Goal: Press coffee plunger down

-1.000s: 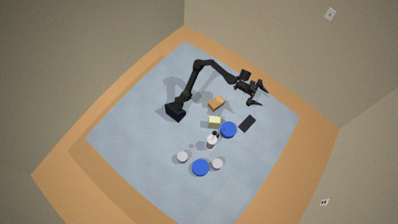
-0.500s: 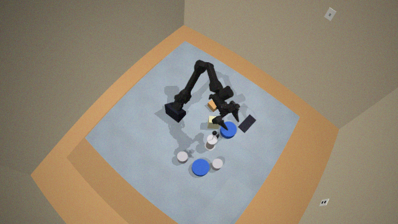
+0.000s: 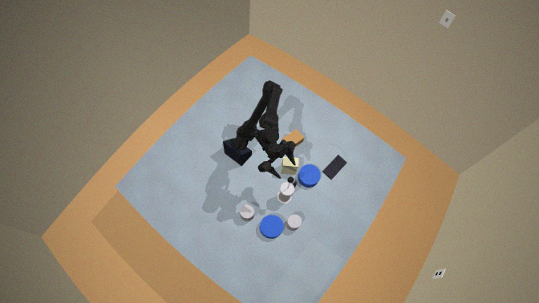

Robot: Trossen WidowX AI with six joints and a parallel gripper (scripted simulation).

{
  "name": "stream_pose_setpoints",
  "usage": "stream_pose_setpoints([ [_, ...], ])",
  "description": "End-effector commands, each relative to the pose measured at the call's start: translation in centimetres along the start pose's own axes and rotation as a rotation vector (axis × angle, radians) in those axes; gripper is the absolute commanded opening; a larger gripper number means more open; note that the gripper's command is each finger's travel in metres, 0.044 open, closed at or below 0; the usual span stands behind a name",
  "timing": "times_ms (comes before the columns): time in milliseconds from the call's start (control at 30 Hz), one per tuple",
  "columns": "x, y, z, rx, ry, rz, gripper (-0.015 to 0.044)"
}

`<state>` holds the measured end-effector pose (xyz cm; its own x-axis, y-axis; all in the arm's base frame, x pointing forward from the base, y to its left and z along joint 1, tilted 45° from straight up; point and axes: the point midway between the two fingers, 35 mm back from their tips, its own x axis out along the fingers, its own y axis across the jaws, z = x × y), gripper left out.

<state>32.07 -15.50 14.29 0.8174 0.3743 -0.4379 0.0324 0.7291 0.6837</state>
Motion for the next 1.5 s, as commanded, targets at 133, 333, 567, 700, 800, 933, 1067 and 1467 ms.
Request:
stream_pose_setpoints([
  [133, 1.5, 0.3, -3.3, 0.005, 0.004, 0.014, 0.0440],
  [333, 2.2, 0.3, -3.3, 0.005, 0.006, 0.014, 0.0440],
  [567, 3.3, 0.3, -3.3, 0.004, 0.006, 0.014, 0.0440],
  [700, 4.0, 0.3, -3.3, 0.004, 0.005, 0.015, 0.0440],
  [800, 4.5, 0.4, -3.3, 0.004, 0.005, 0.015, 0.0440],
  [933, 5.1, 0.4, -3.3, 0.004, 0.003, 0.017, 0.0440],
  [1067, 5.5, 0.5, -3.3, 0.004, 0.002, 0.018, 0.0440],
  [1467, 5.5, 0.5, -3.3, 0.004, 0.002, 0.018, 0.0125],
])
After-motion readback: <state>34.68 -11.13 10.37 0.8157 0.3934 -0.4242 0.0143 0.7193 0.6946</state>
